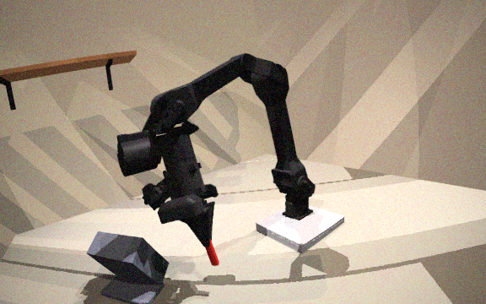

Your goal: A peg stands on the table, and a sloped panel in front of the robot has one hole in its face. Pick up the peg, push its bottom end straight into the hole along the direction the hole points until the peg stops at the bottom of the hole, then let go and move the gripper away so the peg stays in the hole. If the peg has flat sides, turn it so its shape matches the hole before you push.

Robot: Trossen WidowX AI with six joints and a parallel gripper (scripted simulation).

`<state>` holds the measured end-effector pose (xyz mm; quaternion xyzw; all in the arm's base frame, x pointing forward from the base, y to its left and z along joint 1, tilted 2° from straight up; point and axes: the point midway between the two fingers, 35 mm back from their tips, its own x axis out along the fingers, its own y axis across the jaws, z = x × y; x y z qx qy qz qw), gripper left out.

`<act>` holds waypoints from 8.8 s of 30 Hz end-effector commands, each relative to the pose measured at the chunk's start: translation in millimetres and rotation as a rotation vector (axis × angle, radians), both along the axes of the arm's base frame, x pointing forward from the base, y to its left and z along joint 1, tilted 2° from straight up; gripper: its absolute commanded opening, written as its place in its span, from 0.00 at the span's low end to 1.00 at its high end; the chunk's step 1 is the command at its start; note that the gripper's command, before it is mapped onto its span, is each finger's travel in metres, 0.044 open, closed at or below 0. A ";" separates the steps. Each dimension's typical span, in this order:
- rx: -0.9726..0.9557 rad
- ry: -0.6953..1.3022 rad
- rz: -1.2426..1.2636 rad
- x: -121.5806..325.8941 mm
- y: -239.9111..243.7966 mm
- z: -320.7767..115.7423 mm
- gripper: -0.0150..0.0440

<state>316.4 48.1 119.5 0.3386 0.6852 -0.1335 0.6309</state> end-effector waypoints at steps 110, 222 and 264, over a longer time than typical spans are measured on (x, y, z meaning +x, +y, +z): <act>0.560 0.134 -1.050 18.9 -131.3 1.8 0.25; 1.009 0.204 -1.552 38.2 -193.8 -12.9 0.25; 1.013 0.195 -1.545 49.9 -185.0 -20.6 0.25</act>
